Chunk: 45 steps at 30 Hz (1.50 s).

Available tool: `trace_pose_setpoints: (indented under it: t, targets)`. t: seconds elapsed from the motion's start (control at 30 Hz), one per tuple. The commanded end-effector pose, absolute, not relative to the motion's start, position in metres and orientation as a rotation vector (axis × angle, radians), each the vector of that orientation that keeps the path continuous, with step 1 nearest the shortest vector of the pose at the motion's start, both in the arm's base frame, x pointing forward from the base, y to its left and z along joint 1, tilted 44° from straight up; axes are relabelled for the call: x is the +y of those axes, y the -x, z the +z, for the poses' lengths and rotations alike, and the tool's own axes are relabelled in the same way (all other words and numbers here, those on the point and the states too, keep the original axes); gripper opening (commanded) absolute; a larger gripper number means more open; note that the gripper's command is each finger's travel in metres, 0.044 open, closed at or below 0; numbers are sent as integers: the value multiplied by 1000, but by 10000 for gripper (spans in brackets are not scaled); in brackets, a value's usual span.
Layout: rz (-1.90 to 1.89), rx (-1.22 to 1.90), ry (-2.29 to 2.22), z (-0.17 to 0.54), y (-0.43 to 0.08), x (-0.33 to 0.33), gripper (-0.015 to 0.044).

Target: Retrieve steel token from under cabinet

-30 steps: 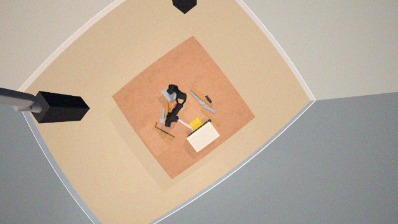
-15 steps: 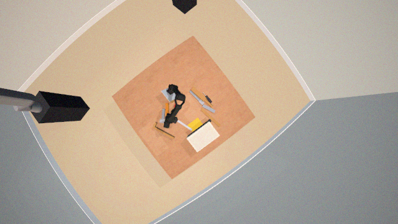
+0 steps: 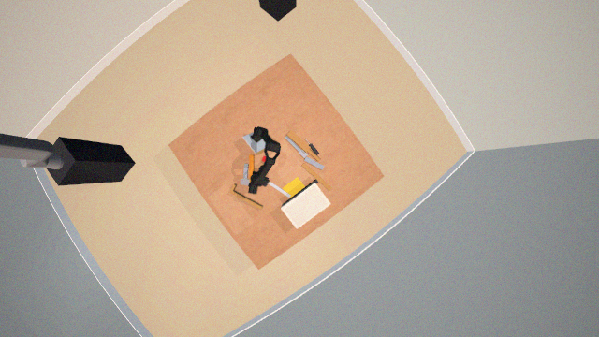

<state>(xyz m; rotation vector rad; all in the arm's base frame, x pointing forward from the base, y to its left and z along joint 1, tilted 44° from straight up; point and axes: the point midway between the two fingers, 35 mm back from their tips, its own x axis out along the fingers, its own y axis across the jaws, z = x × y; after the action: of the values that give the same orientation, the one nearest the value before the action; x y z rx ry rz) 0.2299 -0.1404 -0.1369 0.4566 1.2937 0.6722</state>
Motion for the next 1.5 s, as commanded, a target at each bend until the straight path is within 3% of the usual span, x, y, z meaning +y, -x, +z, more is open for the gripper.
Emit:
trace_pose_setpoints:
  t: [0.0, 0.17, 0.3, 0.4, 0.9, 1.07, 1.33, 1.47]
  targets:
    - [670, 1293, -455, -136, -231, -141, 53]
    - [673, 1293, -454, -136, -231, -140, 184]
    - [673, 1293, -454, -136, -231, -140, 200]
    - [666, 1293, -450, -136, -231, -140, 270]
    - [667, 1291, -447, -139, -231, -138, 270]
    - [669, 1289, -443, -137, -231, -140, 139]
    - [669, 1289, -443, -137, -231, -140, 85]
    - [669, 1289, -443, -137, -231, -140, 0]
